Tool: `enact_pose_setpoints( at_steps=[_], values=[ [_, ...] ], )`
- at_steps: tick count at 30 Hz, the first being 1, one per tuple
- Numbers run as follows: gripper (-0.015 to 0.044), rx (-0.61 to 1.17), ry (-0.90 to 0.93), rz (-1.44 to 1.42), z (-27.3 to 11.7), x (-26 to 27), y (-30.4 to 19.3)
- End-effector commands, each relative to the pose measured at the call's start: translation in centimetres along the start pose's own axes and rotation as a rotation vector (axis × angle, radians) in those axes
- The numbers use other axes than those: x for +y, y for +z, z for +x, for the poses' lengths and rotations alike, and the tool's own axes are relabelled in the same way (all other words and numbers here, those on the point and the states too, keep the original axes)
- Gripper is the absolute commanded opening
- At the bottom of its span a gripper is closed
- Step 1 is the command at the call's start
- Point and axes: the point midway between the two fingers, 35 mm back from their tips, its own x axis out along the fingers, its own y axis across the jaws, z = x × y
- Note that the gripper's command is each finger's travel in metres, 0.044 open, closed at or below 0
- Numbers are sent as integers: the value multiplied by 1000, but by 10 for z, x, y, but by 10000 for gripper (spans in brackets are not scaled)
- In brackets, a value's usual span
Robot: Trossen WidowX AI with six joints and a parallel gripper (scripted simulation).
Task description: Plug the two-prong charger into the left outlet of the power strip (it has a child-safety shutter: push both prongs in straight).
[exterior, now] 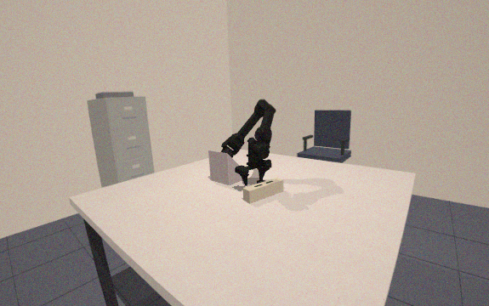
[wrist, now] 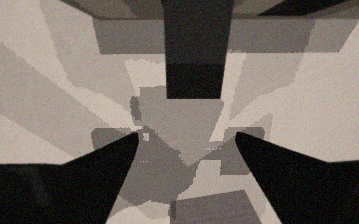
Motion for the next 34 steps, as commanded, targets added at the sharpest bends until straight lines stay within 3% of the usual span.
enact_pose_setpoints(
  at_steps=[1,11,34],
  values=[
    [440,-78,2,2,-10,0,5],
    [440,-602,-4,-5,-79,-1,16],
    [440,-610,-5,-5,-80,-1,16]
  ],
)
